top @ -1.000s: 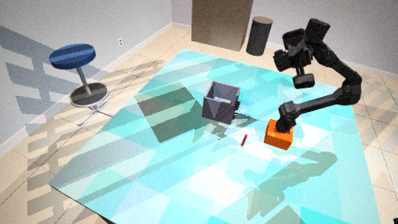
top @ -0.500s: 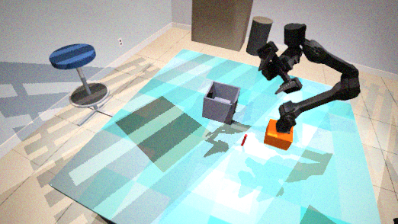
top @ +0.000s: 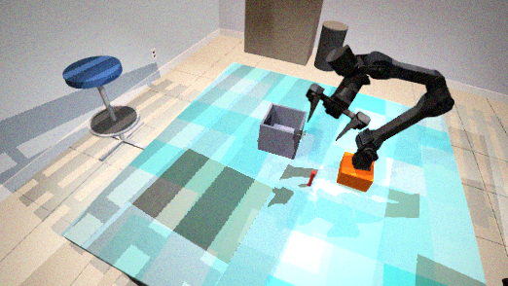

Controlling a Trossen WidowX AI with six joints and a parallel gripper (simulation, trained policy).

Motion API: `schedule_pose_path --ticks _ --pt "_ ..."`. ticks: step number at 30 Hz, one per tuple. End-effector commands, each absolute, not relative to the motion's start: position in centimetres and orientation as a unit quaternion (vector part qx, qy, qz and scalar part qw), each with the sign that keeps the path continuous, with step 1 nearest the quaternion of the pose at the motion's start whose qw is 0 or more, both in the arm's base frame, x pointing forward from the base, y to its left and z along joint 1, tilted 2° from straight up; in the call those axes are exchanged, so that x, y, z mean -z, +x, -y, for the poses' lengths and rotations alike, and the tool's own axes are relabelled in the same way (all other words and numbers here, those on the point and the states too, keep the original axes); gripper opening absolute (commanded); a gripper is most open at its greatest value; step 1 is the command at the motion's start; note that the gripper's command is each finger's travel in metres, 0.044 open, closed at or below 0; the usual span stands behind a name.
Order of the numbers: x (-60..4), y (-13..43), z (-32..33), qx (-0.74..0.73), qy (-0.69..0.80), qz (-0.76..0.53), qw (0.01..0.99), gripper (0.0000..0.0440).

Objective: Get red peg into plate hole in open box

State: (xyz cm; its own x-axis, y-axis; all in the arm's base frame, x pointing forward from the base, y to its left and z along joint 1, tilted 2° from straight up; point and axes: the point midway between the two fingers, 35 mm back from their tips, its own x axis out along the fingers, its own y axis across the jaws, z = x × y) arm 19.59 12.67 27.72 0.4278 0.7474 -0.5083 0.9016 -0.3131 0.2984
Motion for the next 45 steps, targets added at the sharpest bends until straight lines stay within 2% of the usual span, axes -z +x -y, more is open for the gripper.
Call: schedule_pose_path --ticks 1,22,45 --pt "-25.0 19.8 -12.8 0.207 0.778 -0.528 0.269 0.0440" --pt "-14.5 18.4 -12.3 0.425 0.608 -0.562 0.367 0.0440" --pt "-6.0 17.4 -9.8 0.485 0.466 -0.575 0.466 0.0436"
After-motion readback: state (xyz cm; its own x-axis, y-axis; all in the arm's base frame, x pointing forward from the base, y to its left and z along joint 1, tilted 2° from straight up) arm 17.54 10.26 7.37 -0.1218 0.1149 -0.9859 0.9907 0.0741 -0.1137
